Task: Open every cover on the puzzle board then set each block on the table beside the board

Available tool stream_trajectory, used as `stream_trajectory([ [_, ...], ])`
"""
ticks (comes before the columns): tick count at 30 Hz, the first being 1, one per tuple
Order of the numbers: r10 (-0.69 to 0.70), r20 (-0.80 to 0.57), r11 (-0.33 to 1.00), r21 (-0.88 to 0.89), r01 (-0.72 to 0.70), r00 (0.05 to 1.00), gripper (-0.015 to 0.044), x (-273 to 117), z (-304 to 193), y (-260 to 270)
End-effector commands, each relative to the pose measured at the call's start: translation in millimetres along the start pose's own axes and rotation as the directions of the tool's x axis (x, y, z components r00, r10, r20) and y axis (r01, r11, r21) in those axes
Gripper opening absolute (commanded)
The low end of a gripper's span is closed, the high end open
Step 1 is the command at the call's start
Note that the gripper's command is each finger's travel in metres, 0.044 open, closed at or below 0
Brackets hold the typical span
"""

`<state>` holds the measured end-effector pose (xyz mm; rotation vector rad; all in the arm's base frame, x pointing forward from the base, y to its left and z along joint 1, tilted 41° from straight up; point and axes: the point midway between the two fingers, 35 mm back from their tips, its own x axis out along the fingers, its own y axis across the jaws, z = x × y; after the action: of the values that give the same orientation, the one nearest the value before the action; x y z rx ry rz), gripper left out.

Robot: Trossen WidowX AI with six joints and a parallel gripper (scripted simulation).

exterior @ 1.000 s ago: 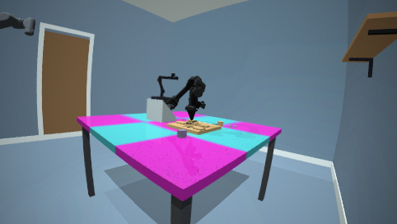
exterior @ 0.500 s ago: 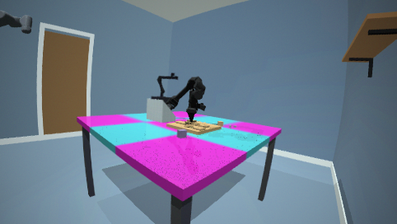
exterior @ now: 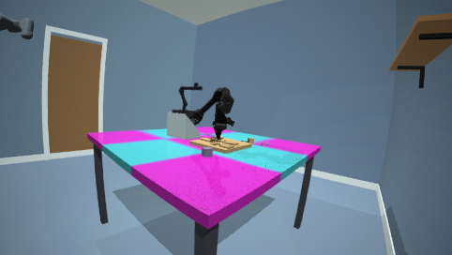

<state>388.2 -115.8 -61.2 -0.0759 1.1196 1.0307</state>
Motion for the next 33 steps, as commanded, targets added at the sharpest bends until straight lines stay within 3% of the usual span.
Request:
stream_trajectory([
  [1, 0.001, 0.004, 0.998, -0.061, -0.001, 1.000, 0.0144, 1.0, 0.4, 0.0],
  [33, 0.001, 0.004, 0.856, -0.517, 0.001, 1.000, 0.0144, 5.3, 0.4, 0.2],
])
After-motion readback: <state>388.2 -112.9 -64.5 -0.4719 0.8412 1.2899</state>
